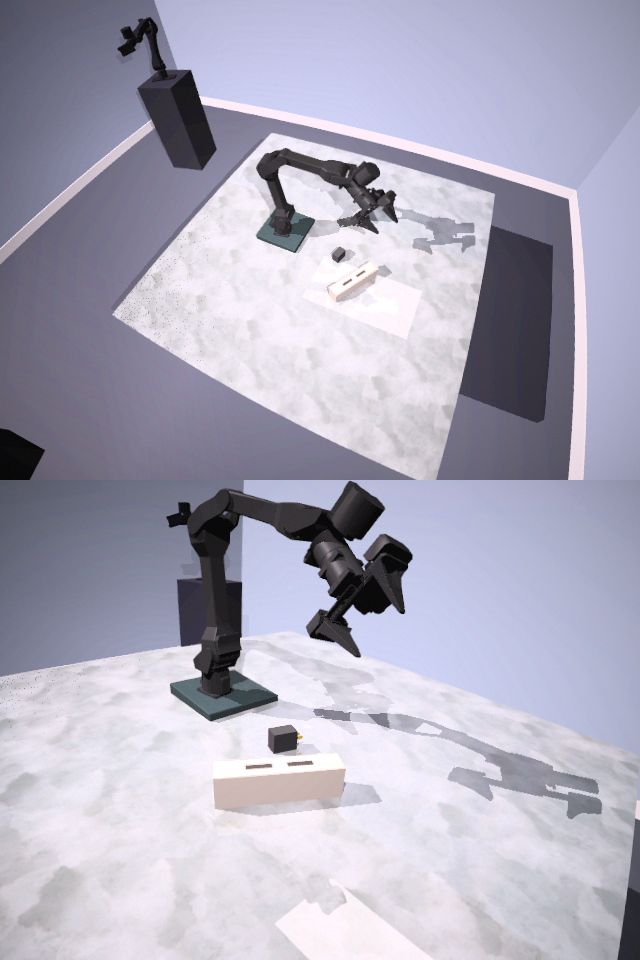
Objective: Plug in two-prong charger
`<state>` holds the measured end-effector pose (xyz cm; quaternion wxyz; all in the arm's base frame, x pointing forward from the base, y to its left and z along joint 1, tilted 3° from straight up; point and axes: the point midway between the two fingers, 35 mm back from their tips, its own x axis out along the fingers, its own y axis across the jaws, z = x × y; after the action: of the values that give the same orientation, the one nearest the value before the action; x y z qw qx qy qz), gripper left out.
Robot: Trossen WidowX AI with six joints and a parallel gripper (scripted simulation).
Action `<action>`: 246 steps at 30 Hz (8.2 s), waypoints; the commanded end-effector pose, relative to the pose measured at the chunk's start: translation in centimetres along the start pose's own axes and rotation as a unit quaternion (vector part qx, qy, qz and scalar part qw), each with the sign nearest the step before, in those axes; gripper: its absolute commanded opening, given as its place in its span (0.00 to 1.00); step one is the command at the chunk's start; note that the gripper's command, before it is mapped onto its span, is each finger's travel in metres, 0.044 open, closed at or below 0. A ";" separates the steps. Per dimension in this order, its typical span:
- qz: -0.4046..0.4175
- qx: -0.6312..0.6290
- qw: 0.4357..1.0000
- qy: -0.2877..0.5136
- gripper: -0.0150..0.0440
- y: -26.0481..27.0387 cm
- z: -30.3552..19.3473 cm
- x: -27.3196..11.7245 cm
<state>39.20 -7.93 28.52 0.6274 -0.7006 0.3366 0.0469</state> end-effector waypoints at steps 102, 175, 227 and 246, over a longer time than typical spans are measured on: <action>0.476 0.096 0.873 -0.035 0.25 25.7 0.5 1.0; 0.456 0.532 0.684 0.204 0.25 26.1 -3.4 0.7; 0.377 0.733 0.452 0.342 0.25 27.6 -5.9 2.4; 0.373 0.739 0.442 0.346 0.25 26.7 -6.8 4.2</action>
<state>25.46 -15.27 5.15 0.6614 0.2583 0.6636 -0.2356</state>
